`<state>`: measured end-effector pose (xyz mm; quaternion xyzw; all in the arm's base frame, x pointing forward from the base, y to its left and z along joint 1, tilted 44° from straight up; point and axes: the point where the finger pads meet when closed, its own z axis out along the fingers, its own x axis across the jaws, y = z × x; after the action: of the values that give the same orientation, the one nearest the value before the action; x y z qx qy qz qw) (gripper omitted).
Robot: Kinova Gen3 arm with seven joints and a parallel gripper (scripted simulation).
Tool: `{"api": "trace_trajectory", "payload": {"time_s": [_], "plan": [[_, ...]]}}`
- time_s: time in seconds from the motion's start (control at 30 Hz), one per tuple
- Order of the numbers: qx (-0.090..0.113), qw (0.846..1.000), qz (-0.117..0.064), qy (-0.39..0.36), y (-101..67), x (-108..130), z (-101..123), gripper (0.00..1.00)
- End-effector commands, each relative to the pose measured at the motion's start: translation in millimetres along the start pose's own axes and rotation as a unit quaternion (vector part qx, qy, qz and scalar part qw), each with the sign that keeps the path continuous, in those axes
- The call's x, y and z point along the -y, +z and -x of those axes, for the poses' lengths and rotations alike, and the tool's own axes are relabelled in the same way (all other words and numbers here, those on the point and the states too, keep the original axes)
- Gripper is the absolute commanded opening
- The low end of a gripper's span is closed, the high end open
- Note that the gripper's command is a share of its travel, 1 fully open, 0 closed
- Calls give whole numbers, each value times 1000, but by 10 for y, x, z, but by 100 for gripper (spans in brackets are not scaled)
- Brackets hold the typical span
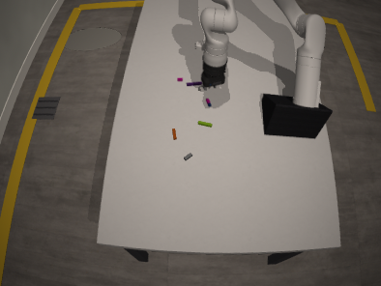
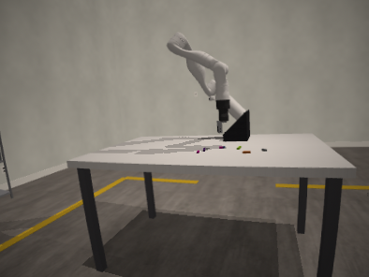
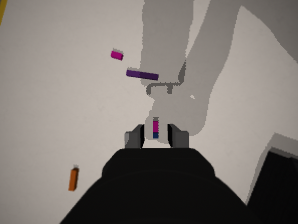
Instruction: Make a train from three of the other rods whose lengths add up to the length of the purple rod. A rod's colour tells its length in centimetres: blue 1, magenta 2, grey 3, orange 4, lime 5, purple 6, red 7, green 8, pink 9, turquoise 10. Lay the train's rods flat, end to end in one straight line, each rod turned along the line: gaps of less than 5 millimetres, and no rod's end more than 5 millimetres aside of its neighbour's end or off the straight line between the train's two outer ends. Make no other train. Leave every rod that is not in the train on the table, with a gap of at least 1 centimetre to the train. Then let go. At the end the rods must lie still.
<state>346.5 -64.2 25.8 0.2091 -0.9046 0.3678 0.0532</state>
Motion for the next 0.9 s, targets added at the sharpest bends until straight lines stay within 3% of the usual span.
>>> {"api": "trace_trajectory", "payload": {"time_s": [0.0, 0.87], "plan": [[1, 1000, 0, 0, -10, 1, 8, 100], [2, 1000, 0, -10, -10, -13, 31, 100]]}}
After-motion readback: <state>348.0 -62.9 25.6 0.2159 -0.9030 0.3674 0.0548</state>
